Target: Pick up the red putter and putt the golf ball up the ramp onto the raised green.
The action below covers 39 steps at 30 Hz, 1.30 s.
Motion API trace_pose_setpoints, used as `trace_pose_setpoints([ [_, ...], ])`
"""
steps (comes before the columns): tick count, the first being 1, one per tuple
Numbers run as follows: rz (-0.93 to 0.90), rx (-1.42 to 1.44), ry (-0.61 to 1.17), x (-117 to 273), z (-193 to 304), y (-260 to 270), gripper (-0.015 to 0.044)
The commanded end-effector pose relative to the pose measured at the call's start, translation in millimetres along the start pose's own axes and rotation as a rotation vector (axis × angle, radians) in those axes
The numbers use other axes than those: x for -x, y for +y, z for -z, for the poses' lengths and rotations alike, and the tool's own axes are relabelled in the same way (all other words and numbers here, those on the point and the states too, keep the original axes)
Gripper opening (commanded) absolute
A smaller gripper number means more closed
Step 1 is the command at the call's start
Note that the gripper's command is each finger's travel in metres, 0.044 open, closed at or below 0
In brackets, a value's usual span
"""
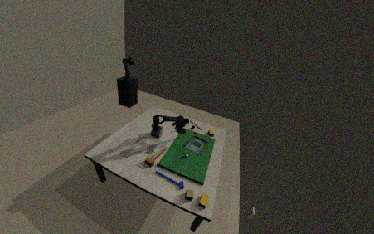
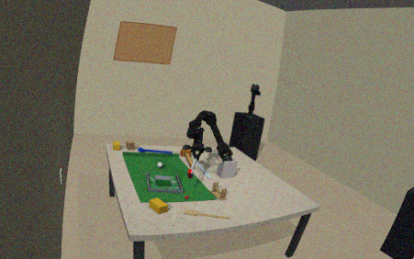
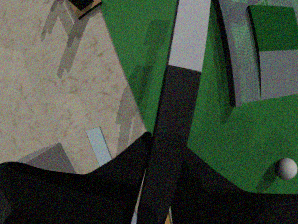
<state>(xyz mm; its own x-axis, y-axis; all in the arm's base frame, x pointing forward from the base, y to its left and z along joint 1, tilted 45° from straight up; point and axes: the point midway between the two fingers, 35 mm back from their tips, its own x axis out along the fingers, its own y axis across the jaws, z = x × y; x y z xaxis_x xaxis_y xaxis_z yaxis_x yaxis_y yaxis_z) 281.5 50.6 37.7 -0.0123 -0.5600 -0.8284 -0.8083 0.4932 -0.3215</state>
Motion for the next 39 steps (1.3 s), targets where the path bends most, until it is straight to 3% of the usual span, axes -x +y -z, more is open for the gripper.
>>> trace_pose_setpoints([
  [1, 0.026, -0.212, 0.010, 11, 28, -20, 0.0000],
  [23, 0.177, -1.185, 0.087, 48, 185, -68, 0.0000],
  [39, 0.182, -1.215, 0.088, 33, 192, -70, 0.0000],
])
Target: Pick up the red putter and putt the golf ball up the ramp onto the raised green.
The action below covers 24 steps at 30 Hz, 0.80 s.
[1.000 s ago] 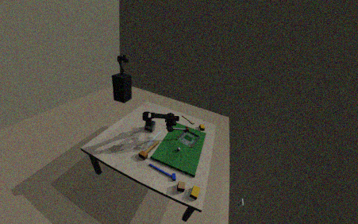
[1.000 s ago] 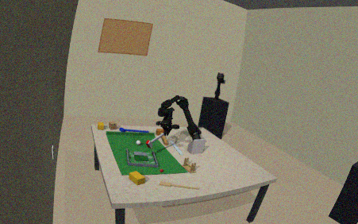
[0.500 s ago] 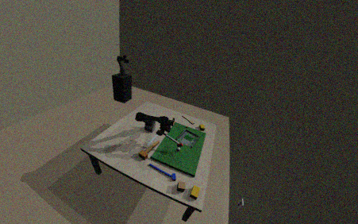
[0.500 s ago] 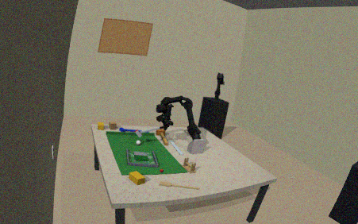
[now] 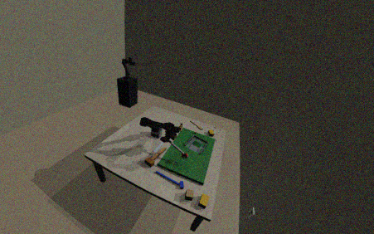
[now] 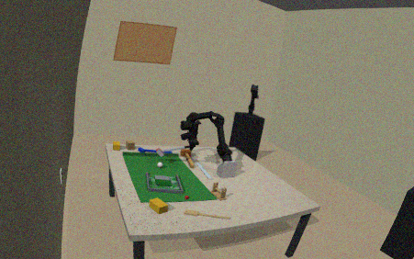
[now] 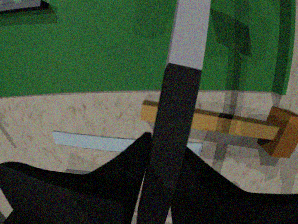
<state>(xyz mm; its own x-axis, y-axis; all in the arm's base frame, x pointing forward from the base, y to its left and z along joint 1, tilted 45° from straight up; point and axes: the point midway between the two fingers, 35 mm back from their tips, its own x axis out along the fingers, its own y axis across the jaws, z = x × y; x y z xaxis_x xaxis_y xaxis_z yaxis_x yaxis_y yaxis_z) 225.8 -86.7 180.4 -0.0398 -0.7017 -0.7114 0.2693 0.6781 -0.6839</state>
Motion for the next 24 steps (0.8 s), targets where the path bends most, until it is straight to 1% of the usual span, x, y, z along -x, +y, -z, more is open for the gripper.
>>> trace_pose_setpoints([
  [1, 0.003, 0.000, -0.007, -13, 0, -1, 0.0000],
  [6, 0.006, -0.001, -0.008, -31, 0, -2, 0.0000],
  [12, 0.006, -0.001, -0.008, -34, 0, -2, 0.0000],
  [24, 0.006, -0.001, -0.008, -53, 0, -2, 0.0000],
])
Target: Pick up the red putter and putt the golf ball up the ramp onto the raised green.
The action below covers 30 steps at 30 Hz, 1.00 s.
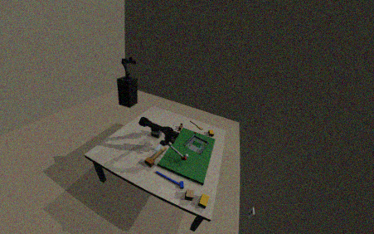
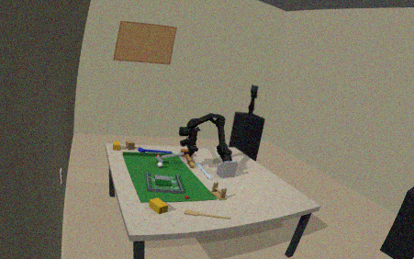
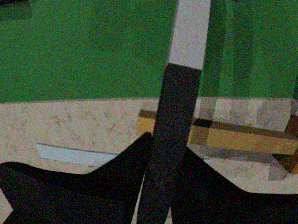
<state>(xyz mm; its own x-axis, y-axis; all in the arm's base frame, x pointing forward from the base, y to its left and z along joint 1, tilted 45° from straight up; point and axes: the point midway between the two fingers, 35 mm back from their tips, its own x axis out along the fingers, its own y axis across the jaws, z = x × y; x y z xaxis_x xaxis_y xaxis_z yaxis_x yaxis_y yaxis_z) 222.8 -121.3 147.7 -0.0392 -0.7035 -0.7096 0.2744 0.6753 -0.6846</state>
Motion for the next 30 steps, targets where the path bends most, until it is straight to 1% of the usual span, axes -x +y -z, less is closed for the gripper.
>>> trace_pose_setpoints([
  [1, 0.004, 0.004, -0.007, -7, -1, 0, 0.0000],
  [7, 0.005, 0.004, -0.007, -14, -1, -1, 0.0000],
  [17, 0.001, 0.000, 0.000, -11, 0, -1, 0.0000],
  [26, 0.006, 0.004, -0.008, -13, -1, -30, 0.0000],
  [30, 0.007, 0.004, -0.008, -13, -1, -31, 0.0000],
])
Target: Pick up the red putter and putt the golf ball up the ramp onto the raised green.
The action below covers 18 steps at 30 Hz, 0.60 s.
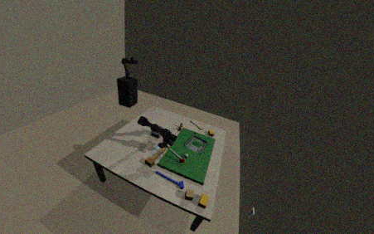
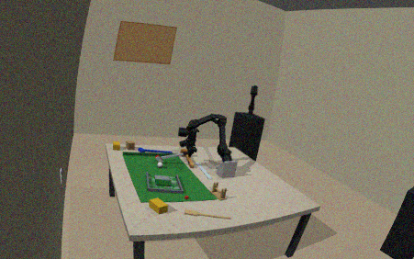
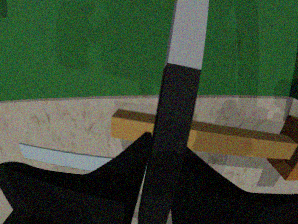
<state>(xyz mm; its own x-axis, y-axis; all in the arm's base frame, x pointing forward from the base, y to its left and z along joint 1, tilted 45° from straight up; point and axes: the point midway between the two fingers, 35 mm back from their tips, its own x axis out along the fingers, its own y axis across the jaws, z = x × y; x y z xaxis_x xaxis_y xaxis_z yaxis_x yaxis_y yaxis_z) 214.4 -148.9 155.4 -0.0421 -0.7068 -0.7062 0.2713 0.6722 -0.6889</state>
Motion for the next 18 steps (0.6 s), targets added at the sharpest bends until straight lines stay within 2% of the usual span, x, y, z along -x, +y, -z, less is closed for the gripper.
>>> trace_pose_setpoints([
  [1, 0.001, 0.001, -0.009, 1, -2, -5, 0.0000],
  [7, -0.004, 0.001, -0.001, 0, -2, 7, 0.0000],
  [15, -0.012, 0.002, -0.004, 0, -5, 116, 0.0000],
  [18, -0.005, 0.001, -0.008, 0, 0, 134, 0.0000],
])
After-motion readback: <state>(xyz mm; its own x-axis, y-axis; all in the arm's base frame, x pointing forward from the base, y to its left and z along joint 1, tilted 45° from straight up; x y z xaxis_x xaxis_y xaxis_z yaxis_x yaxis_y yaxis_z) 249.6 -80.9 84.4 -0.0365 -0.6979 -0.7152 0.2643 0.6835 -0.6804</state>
